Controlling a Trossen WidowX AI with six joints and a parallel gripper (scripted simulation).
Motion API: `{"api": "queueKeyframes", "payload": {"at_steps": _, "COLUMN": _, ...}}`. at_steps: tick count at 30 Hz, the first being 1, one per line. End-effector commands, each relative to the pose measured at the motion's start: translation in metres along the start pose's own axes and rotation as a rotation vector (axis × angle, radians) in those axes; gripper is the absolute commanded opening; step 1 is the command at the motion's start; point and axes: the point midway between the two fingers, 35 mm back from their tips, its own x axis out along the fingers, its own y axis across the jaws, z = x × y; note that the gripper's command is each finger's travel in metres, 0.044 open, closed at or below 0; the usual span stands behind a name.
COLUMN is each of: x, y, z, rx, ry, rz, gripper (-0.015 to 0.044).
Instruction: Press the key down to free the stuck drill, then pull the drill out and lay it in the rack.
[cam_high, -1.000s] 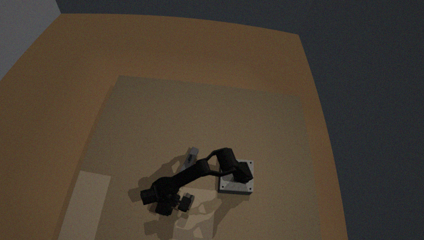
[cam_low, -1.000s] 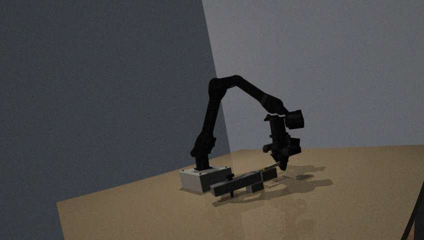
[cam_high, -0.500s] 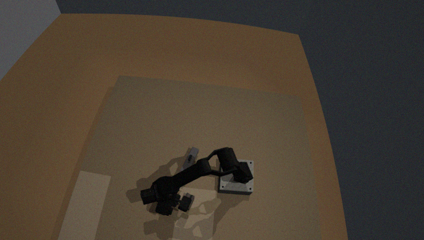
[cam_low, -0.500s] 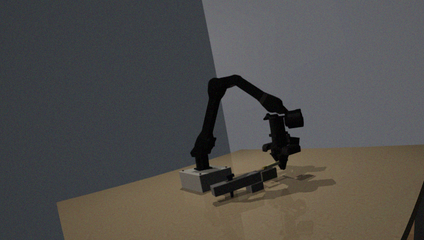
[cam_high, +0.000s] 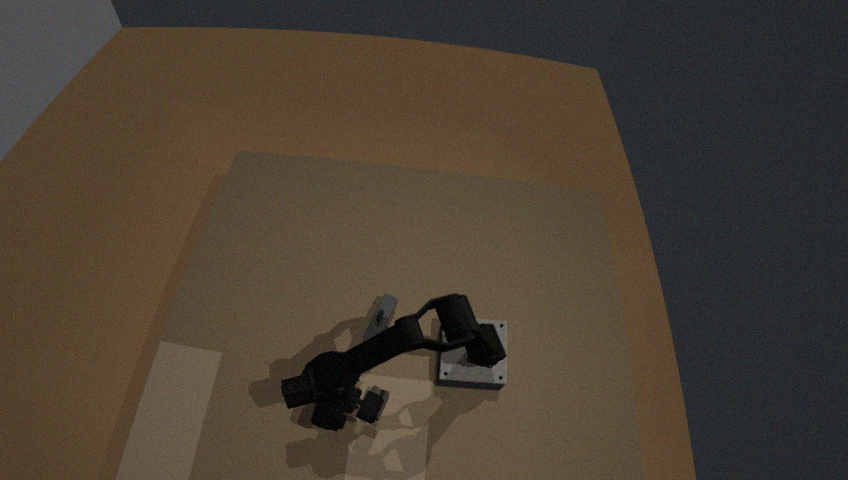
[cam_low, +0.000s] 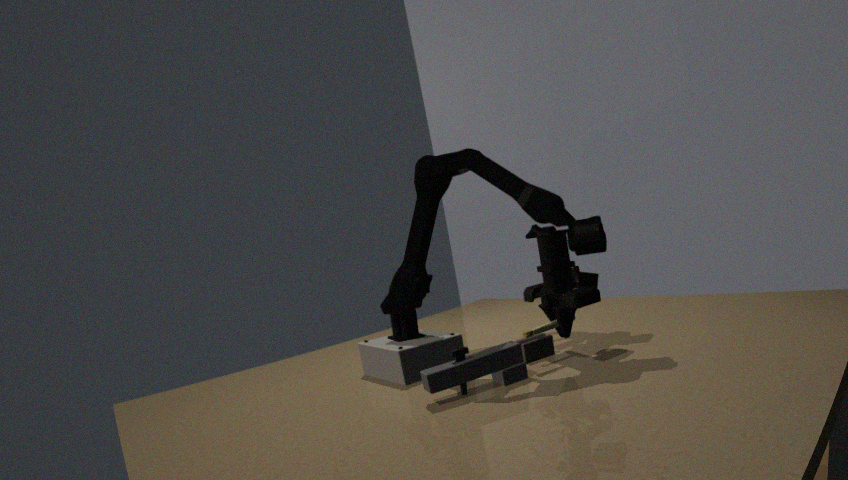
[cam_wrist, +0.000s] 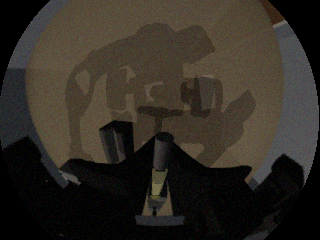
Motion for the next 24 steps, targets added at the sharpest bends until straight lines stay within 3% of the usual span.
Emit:
{"api": "queueKeyframes", "payload": {"at_steps": 1, "x": -0.0033, "y": -0.0007, "z": 0.0003, "rx": 0.0, "ry": -0.003, "rz": -0.005, "gripper": 0.0}}
{"api": "queueKeyframes", "payload": {"at_steps": 24, "x": -0.0079, "y": 0.0001, "z": -0.0009, "rx": 0.0, "ry": -0.003, "rz": -0.005, "gripper": 0.0}}
